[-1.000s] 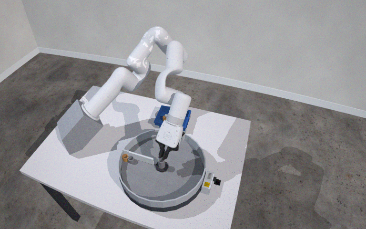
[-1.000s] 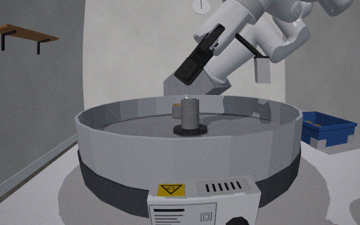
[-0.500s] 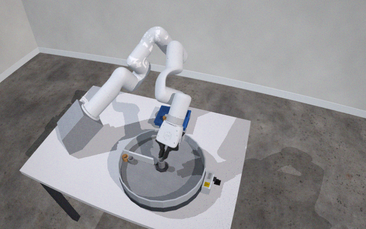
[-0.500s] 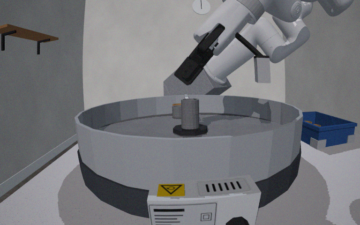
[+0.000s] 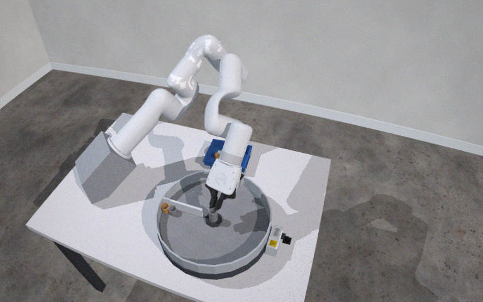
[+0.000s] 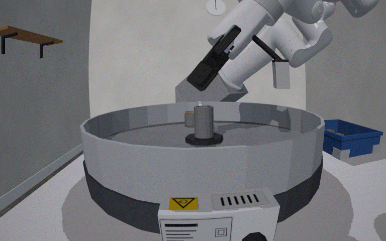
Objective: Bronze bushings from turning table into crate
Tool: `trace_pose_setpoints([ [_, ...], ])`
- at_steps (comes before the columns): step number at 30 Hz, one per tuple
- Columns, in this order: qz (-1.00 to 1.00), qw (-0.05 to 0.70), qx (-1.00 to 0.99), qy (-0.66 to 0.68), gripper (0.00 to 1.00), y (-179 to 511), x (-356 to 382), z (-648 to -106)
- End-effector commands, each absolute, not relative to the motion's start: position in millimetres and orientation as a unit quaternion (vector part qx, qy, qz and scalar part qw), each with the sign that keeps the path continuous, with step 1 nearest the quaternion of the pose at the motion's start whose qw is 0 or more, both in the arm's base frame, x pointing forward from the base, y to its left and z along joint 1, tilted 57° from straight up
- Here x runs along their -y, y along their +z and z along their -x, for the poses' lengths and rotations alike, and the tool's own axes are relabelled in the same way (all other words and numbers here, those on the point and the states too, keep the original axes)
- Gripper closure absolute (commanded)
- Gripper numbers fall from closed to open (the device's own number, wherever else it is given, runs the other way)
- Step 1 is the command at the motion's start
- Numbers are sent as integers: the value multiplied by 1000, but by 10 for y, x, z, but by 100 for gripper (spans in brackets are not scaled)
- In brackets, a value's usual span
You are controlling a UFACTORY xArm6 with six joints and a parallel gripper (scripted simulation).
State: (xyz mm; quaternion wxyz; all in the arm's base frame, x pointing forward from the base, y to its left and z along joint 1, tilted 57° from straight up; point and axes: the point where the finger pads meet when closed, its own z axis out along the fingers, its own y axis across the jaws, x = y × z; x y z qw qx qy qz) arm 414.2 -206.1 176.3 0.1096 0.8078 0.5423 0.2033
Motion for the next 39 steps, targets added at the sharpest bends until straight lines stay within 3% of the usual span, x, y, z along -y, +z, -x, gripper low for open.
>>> trace_pose_setpoints([
  [1, -808, 111, -542, 204, 88, 1772, 2069, -4145],
  [19, -842, 60, -504, 184, 89, 1635, 2046, -3984],
  [39, -926, -129, -340, 99, 89, 1118, 1956, -3371],
])
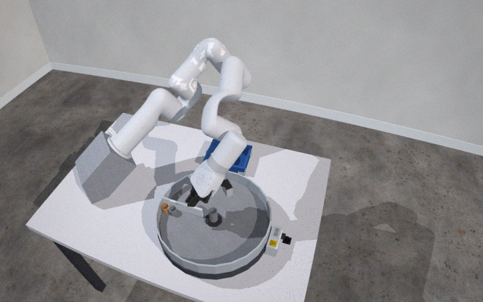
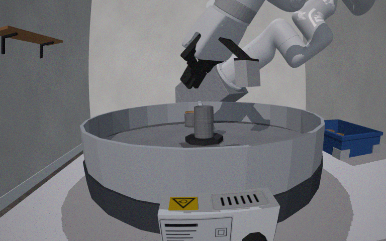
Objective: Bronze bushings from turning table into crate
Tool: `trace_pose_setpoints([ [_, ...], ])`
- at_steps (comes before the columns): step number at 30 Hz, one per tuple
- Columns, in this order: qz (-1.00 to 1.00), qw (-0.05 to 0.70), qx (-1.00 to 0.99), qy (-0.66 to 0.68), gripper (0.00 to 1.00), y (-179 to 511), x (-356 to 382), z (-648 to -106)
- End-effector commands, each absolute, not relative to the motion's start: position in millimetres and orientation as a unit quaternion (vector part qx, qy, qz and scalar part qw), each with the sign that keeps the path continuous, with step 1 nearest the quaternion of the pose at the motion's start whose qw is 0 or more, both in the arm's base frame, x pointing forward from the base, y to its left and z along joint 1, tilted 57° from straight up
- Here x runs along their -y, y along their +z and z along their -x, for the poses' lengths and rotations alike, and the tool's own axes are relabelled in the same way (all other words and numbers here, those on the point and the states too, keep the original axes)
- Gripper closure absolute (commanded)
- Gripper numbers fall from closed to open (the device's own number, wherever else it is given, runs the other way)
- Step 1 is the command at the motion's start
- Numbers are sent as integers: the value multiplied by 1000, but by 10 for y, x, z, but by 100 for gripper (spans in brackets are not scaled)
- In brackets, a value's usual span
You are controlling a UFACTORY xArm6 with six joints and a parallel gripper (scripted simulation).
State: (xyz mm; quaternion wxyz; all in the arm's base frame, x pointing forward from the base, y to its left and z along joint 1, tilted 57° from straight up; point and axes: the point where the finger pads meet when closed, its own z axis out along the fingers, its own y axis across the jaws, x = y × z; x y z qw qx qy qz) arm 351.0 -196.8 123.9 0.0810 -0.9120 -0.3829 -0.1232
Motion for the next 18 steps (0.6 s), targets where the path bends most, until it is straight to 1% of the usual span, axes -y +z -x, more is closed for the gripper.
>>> trace_pose_setpoints([
  [1, 928, 138, 332, -95, 89, 1097, 1951, -3344],
  [12, 943, 238, 230, -46, 89, 818, 1903, -3018],
  [14, 943, 238, 230, -46, 89, 818, 1903, -3018],
  [18, 942, 276, 188, -26, 89, 706, 1885, -2888],
])
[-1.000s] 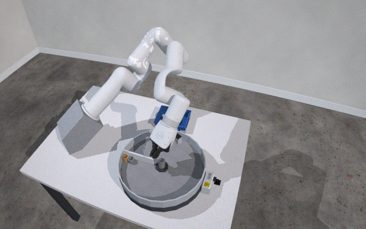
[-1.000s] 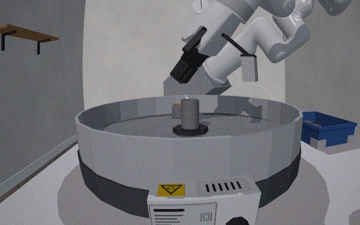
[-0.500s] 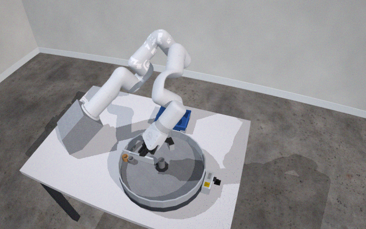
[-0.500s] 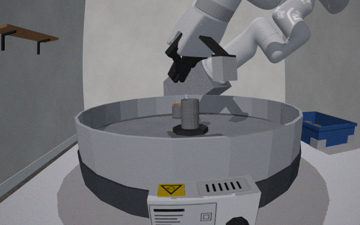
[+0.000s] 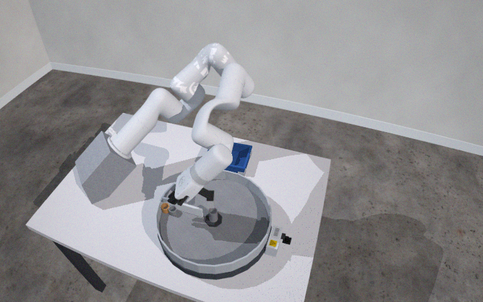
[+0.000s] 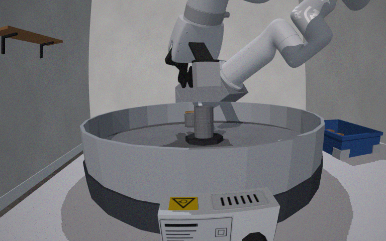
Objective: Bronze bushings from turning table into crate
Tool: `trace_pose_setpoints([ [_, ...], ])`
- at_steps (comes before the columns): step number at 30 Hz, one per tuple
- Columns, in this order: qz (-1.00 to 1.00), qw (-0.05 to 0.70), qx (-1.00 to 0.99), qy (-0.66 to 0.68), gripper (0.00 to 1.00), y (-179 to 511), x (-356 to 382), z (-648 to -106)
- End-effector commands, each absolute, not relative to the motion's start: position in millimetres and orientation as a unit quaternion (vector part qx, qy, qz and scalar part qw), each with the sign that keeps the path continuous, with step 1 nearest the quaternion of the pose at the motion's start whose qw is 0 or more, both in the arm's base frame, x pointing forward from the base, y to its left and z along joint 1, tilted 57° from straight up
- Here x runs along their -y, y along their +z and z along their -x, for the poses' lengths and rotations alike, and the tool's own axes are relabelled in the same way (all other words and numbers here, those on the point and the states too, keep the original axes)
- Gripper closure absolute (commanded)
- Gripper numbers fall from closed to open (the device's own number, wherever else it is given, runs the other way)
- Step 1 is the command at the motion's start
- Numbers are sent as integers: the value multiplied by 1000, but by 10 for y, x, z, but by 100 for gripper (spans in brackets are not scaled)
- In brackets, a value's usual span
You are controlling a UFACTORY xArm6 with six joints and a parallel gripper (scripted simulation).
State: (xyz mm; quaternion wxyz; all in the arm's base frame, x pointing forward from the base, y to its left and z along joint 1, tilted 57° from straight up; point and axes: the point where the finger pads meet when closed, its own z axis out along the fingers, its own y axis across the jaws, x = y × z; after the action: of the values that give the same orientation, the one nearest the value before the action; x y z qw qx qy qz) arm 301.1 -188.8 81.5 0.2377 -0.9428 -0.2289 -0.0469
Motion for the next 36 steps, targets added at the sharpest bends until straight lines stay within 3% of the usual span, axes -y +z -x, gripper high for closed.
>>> trace_pose_setpoints([
  [1, 942, 280, 184, -24, 89, 695, 1882, -2874],
  [36, 942, 283, 180, -23, 89, 677, 1892, -2868],
])
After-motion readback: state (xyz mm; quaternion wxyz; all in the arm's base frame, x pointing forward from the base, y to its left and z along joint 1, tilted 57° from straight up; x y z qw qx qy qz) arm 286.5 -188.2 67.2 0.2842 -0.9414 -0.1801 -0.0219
